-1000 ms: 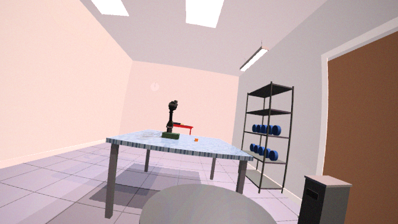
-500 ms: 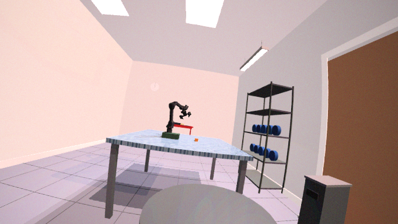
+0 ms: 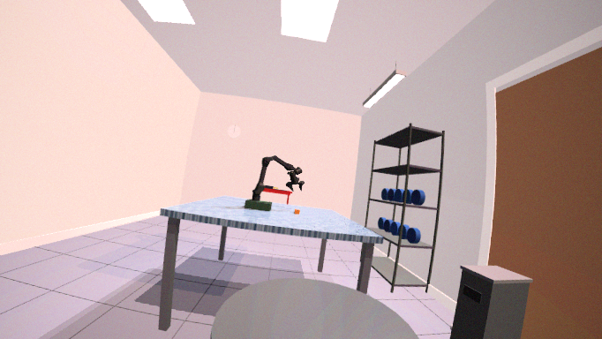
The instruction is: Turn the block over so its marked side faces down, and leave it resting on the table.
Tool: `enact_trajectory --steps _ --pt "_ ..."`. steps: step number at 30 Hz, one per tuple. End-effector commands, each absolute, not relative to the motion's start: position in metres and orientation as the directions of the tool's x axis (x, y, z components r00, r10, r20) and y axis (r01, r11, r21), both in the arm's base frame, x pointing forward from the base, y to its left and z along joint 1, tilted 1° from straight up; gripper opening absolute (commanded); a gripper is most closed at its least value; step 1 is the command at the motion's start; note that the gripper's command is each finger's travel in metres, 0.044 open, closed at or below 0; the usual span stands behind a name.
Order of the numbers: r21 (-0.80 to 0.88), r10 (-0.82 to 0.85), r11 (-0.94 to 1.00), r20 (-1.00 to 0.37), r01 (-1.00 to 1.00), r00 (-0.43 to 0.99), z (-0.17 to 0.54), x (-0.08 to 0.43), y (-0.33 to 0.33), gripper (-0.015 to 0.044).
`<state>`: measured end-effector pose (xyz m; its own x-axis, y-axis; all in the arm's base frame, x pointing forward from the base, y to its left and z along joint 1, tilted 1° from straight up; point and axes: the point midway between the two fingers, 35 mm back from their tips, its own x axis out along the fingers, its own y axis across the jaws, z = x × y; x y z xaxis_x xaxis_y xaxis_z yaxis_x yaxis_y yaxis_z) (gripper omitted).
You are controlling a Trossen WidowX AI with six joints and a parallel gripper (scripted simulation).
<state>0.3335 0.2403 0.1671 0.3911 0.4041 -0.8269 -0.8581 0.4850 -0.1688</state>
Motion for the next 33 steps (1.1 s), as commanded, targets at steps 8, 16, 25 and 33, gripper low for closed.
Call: enact_trajectory --steps 8,16,25,33 --pt "0.013 0.103 0.920 -0.972 -0.392 0.209 0.106 0.387 0.078 0.0440" --pt "0.022 0.025 0.996 -0.999 -0.091 0.026 0.079 0.378 -0.002 0.0440" --pt "0.022 0.025 0.996 -0.999 -0.091 0.026 0.043 0.377 -0.002 0.0440" --pt "0.022 0.024 0.996 -0.999 -0.091 0.026 0.028 0.376 -0.003 0.0440"
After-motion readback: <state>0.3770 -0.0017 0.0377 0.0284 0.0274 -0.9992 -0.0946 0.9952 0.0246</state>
